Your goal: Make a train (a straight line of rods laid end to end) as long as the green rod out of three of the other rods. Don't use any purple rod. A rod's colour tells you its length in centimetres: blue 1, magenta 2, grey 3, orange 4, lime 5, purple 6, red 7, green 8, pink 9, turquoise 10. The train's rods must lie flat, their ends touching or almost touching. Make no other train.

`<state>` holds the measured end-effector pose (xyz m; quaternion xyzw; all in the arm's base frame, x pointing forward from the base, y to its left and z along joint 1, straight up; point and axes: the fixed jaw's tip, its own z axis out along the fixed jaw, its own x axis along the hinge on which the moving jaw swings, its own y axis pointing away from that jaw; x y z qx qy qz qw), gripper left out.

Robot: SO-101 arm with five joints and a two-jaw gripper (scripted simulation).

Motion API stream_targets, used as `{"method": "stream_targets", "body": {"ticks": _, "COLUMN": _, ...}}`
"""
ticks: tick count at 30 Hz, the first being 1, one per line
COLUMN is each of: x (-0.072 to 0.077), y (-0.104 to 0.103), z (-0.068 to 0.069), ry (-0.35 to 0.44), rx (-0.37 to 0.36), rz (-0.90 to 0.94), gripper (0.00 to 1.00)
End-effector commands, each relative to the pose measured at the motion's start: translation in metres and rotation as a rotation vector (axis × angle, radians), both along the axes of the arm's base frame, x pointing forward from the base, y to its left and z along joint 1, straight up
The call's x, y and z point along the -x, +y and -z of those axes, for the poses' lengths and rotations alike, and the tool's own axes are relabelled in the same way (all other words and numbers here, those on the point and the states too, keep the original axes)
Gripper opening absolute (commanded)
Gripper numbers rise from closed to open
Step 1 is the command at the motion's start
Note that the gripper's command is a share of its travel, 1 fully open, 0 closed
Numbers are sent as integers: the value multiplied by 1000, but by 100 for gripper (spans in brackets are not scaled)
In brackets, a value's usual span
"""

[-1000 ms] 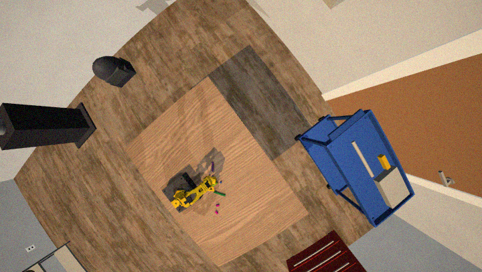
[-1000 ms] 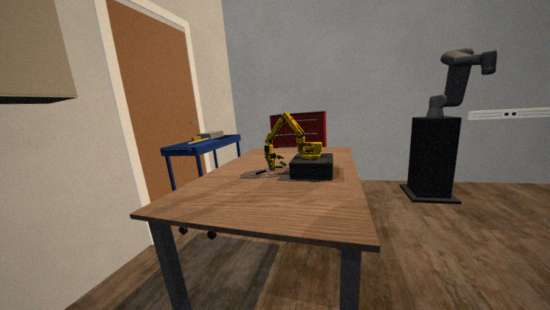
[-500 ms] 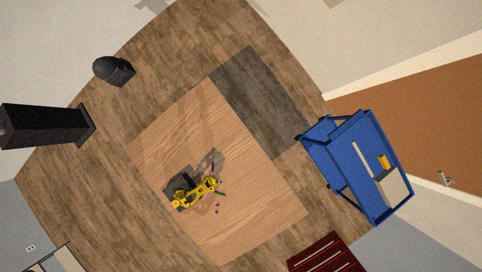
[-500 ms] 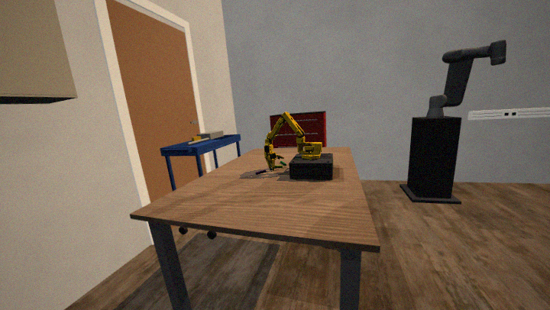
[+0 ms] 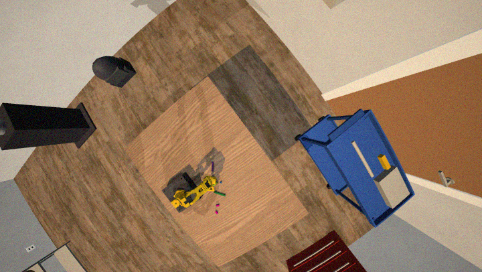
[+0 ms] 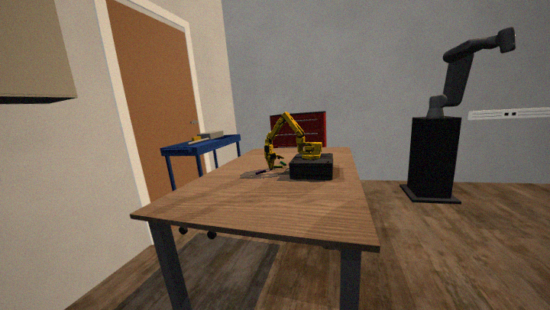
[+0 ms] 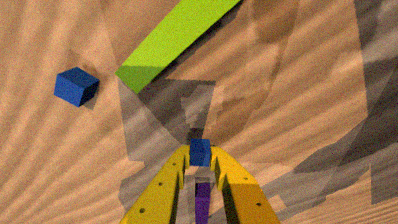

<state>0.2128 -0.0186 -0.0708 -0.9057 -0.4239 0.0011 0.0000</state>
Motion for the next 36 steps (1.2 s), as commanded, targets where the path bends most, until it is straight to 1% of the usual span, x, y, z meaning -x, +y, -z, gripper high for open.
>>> {"method": "stream_targets", "body": {"ticks": 1, "x": 1, "y": 2, "z": 3, "ry": 6, "rx": -1, "rz": -15, "gripper": 3}}
{"method": "stream_targets", "body": {"ticks": 10, "x": 1, "y": 2, "z": 3, "ry": 6, "rx": -1, "rz": -15, "gripper": 0}}
{"method": "stream_targets", "body": {"ticks": 36, "x": 1, "y": 2, "z": 3, "ry": 6, "rx": -1, "rz": -15, "gripper": 0}}
